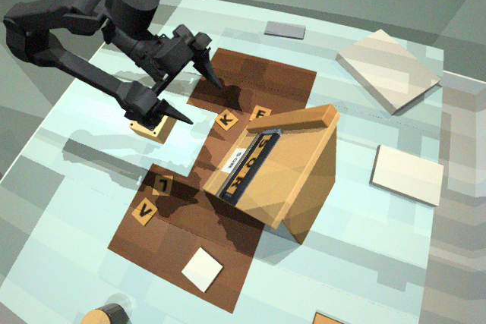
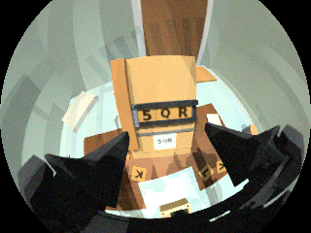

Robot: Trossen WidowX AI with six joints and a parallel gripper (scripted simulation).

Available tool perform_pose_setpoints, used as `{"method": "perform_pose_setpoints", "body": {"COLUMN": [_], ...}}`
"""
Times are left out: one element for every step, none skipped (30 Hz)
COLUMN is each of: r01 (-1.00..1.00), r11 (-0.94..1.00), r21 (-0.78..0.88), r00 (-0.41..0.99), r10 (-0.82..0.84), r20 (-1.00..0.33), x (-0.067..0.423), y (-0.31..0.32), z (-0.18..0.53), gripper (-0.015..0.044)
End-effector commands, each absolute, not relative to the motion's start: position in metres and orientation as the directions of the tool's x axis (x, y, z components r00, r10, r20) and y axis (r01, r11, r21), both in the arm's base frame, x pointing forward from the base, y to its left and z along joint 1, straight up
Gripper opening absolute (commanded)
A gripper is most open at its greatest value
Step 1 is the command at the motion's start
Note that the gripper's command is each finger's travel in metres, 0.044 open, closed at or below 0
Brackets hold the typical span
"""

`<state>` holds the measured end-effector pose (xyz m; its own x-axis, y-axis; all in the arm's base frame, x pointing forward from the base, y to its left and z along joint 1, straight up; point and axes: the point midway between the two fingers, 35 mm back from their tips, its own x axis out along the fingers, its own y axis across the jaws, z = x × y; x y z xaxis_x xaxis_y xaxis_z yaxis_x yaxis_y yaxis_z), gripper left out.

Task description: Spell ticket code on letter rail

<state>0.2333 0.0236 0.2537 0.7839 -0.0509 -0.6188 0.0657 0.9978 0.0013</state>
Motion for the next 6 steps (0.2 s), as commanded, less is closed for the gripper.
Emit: {"method": "perform_pose_setpoints", "body": {"r01": [0.070,0.070,0.070,0.070,0.070,0.070], "r11": [0.998,0.998,0.998,0.998,0.998,0.998], "r21": [0.004,0.004,0.004,0.004,0.004,0.004], "r00": [0.785,0.785,0.785,0.785,0.785,0.785], "r10": [-0.053,-0.053,-0.053,-0.053,-0.053,-0.053], "r20": [-0.617,-0.617,-0.617,-0.617,-0.617,-0.617], "x": [0.2329,0.2329,0.2329,0.2329,0.2329,0.2329], "y": [0.0235,0.0235,0.0235,0.0235,0.0235,0.0235], "z": [0.2532,0.2532,0.2532,0.2532,0.2532,0.2532], "gripper": [0.0440,0.0440,0.0440,0.0440,0.0440,0.0440]}}
